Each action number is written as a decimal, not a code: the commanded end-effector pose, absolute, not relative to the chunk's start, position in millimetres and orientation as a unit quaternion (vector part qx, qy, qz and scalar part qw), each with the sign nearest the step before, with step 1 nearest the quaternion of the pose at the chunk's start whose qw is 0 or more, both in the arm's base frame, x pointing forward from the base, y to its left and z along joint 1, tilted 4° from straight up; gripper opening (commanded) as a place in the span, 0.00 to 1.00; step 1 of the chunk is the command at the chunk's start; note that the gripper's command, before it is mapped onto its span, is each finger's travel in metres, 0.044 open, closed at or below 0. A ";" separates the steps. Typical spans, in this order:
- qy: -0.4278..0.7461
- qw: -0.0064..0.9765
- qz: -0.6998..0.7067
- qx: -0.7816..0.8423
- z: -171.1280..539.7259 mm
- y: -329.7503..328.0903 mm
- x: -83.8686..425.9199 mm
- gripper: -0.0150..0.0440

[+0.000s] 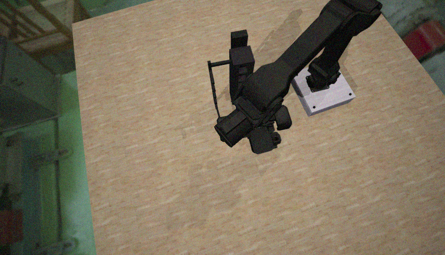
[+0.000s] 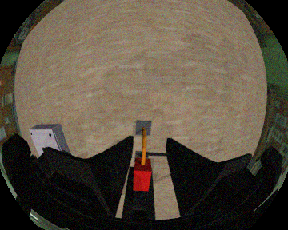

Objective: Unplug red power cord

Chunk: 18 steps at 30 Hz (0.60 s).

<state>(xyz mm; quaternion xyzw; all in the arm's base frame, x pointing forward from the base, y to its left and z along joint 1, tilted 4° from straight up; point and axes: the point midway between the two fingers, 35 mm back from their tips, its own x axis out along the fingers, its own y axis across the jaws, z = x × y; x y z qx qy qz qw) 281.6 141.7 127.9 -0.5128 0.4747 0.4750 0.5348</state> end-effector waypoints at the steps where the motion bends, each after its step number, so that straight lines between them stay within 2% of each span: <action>1: 0.478 0.531 0.475 -0.514 125.8 132.5 280.3 0.53; 18: 0.479 0.530 0.475 -0.514 125.3 104.2 279.5 0.53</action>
